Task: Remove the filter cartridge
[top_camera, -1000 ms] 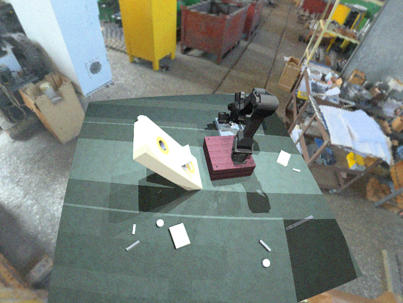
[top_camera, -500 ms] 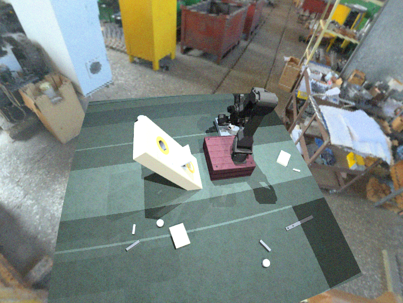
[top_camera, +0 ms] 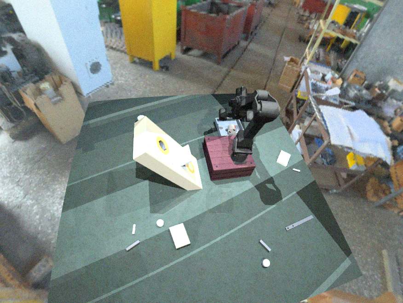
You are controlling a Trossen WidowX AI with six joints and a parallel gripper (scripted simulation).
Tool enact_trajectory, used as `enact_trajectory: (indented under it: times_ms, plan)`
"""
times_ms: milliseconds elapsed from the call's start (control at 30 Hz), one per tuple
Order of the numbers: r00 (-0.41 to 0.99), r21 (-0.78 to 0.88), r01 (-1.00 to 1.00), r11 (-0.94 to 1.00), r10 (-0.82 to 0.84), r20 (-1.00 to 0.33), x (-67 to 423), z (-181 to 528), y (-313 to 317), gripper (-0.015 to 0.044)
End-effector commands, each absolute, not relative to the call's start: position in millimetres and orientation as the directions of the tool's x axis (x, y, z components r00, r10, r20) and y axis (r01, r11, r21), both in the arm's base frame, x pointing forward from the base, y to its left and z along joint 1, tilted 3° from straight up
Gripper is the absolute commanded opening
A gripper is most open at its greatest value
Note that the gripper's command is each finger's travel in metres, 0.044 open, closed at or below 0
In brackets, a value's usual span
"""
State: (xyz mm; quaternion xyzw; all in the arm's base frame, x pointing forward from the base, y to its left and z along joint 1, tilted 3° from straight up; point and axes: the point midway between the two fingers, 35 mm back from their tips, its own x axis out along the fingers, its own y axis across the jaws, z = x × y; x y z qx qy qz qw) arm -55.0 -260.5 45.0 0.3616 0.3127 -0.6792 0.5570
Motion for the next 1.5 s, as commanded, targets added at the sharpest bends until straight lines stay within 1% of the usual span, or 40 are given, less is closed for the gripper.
enact_trajectory:
  times_ms: [0, 67, 1467]
  plan:
    - [-0.124, -0.022, 0.982, -0.189, -0.548, -0.828, -54.4, 75.4, -258.2, 0.044]
    - [-0.12, -0.022, 0.983, -0.184, -0.545, -0.83, -54.9, 62.6, -261.6, 0.044]
    - [-0.12, -0.022, 0.983, -0.184, -0.545, -0.83, -54.9, 62.6, -261.6, 0.044]
